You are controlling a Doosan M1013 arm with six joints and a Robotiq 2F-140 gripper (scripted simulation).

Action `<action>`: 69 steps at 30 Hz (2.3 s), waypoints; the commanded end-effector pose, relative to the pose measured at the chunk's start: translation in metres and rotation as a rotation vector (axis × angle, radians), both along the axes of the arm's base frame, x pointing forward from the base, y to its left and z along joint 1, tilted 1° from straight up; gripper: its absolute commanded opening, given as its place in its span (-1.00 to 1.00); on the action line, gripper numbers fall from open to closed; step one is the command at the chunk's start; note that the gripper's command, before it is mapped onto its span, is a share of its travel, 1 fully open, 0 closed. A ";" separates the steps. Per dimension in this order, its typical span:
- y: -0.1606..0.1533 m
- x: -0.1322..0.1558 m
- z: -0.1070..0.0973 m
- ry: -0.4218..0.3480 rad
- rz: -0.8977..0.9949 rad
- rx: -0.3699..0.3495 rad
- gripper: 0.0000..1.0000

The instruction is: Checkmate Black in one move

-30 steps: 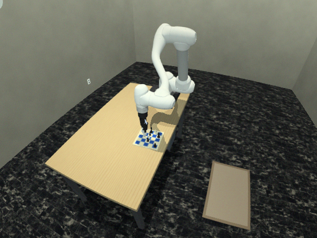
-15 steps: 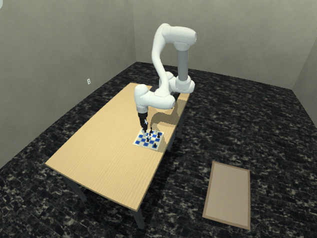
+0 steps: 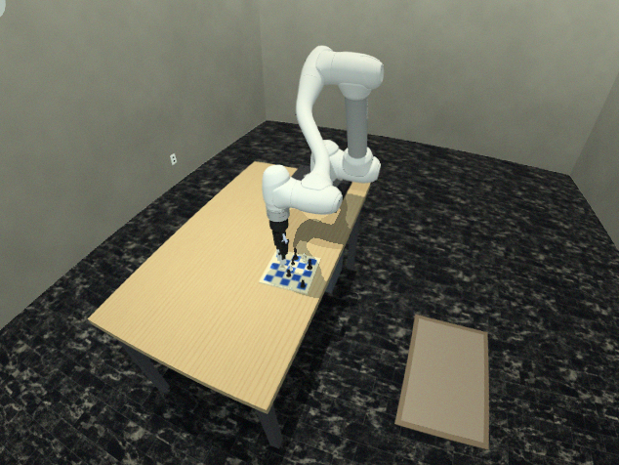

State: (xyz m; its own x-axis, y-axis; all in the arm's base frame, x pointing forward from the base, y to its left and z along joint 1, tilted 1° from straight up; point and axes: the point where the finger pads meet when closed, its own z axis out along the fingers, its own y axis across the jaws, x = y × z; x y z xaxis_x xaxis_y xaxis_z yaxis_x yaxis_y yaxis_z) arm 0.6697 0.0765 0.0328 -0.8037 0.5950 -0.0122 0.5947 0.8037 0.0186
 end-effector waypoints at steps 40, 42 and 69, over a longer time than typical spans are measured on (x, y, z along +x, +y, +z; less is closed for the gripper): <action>0.000 0.001 -0.029 0.000 0.000 0.000 -0.56; 0.000 0.001 -0.029 0.000 0.000 0.000 -0.56; 0.000 0.001 -0.029 0.000 0.000 0.000 -1.00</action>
State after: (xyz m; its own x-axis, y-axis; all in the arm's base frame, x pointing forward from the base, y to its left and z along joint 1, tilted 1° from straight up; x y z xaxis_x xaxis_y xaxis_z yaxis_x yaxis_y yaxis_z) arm 0.6704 0.0767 0.0033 -0.8037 0.5949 -0.0124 0.5947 0.8037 0.0186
